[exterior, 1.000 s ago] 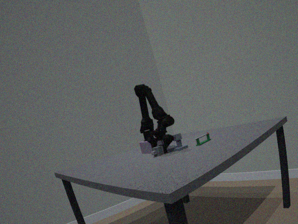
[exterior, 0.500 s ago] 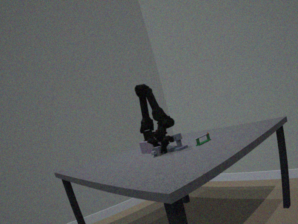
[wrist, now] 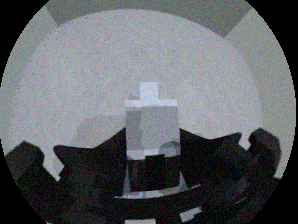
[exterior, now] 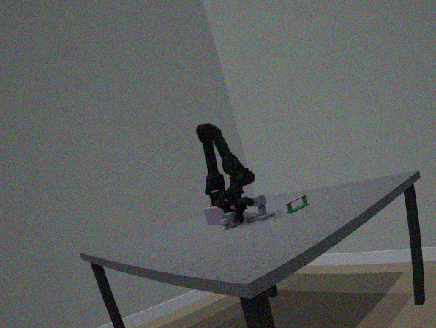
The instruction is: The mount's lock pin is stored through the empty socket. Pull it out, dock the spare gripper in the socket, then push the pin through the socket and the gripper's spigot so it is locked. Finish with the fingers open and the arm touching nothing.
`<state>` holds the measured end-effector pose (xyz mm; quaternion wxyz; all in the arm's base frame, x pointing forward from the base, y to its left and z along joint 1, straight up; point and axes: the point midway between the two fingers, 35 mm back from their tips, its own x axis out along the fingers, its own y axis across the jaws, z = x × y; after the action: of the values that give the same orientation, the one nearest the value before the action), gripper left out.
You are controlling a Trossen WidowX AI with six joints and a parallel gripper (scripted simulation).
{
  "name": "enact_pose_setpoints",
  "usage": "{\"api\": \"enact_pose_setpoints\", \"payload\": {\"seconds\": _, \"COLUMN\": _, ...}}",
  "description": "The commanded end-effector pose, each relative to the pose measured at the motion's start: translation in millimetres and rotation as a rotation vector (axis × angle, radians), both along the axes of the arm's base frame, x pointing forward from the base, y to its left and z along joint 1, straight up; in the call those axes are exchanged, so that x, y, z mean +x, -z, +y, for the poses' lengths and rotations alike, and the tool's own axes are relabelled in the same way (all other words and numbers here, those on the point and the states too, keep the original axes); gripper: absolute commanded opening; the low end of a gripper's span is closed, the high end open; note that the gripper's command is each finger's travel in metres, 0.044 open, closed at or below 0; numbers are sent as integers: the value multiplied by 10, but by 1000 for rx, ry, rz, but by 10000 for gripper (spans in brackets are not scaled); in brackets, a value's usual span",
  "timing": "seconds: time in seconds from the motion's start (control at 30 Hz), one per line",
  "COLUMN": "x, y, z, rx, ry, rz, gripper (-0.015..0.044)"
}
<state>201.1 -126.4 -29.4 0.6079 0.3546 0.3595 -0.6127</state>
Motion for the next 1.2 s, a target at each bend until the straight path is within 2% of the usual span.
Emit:
{"api": "enact_pose_setpoints", "payload": {"seconds": 0.0, "x": 91, "y": -164, "z": -30, "rx": -10, "ry": 0, "rz": -24, "gripper": 0}}
{"api": "enact_pose_setpoints", "payload": {"seconds": 0.73, "x": 22, "y": -1074, "z": -17, "rx": -10, "ry": 0, "rz": -24, "gripper": 0}}
{"api": "enact_pose_setpoints", "payload": {"seconds": 1.17, "x": 10, "y": -1029, "z": 1, "rx": -1, "ry": 15, "rz": -35, "gripper": 0}}
